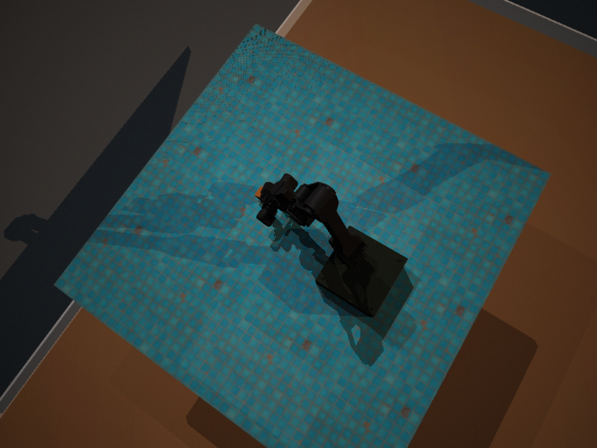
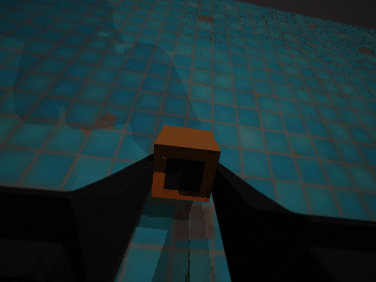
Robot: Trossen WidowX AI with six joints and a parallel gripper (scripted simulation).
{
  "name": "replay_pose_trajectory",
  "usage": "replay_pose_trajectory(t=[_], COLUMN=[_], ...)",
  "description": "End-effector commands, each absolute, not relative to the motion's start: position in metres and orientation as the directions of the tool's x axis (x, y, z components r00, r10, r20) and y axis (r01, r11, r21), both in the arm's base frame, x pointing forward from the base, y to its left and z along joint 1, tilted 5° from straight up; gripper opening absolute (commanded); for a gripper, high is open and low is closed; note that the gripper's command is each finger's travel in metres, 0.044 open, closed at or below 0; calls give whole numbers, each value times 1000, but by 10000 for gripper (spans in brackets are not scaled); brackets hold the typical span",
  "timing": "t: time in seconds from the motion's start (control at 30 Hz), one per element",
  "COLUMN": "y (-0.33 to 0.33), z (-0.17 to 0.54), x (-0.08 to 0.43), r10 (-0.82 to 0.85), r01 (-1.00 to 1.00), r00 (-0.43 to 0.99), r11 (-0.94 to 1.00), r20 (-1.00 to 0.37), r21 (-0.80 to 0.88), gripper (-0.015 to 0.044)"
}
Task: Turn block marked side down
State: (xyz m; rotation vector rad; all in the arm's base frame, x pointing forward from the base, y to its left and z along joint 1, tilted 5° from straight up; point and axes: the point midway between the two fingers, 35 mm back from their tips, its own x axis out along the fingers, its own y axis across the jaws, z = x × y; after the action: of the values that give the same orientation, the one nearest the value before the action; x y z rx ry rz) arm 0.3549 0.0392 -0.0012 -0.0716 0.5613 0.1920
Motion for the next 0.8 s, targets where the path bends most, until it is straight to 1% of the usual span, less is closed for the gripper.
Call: replay_pose_trajectory(t=[0.0,0.3,0.53,0.77], y=[38,38,38,38], z=[-8,-3,0,0], x=[348,338,337,337], r10=[163,184,186,186], r01=[-197,-195,-195,-195], r00=[845,890,903,903], r11=[980,981,981,981], r20=[-510,-417,-388,-388], r21=[-11,16,16,16], gripper=[0,0,0,0])
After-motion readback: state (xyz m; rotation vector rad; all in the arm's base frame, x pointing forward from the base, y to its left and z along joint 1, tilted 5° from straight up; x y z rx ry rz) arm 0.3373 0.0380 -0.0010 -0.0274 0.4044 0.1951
